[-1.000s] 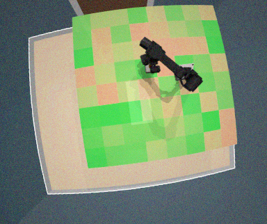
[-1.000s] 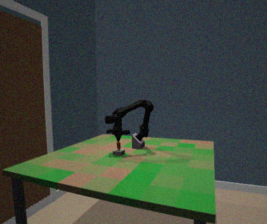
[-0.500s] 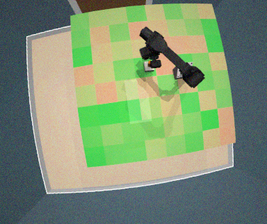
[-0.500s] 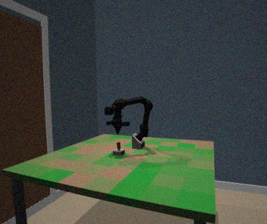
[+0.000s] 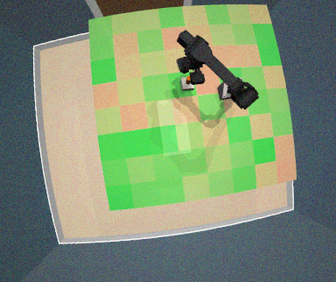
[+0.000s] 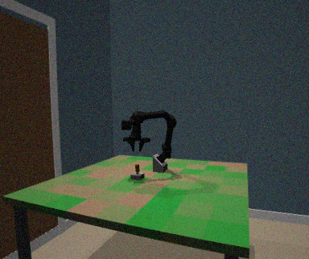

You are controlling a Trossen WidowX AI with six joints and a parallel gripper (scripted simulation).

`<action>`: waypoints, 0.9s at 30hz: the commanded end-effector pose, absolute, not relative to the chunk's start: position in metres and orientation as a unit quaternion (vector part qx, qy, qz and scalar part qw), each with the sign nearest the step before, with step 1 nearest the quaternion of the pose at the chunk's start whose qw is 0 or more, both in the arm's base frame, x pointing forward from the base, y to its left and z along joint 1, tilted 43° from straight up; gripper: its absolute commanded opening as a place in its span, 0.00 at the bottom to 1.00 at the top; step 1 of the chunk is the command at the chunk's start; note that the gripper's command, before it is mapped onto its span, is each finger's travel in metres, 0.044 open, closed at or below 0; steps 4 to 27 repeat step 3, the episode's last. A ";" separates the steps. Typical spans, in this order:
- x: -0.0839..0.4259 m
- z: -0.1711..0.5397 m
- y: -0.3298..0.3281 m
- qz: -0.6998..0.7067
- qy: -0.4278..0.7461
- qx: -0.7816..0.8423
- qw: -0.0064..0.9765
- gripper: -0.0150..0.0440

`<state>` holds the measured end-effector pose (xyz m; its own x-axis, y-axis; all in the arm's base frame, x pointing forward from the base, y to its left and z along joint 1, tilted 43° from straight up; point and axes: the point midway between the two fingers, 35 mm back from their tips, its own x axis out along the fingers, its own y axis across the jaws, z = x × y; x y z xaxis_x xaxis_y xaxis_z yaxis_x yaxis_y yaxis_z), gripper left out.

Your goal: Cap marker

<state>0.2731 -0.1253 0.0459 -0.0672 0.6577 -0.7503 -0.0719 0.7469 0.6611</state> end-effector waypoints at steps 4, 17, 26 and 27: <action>0.273 0.046 -0.126 0.283 0.675 0.216 0.647 0.92; 0.273 0.046 -0.126 0.283 0.675 0.216 0.647 0.92; 0.273 0.046 -0.126 0.283 0.675 0.216 0.647 0.92; 0.273 0.046 -0.126 0.283 0.675 0.216 0.647 0.92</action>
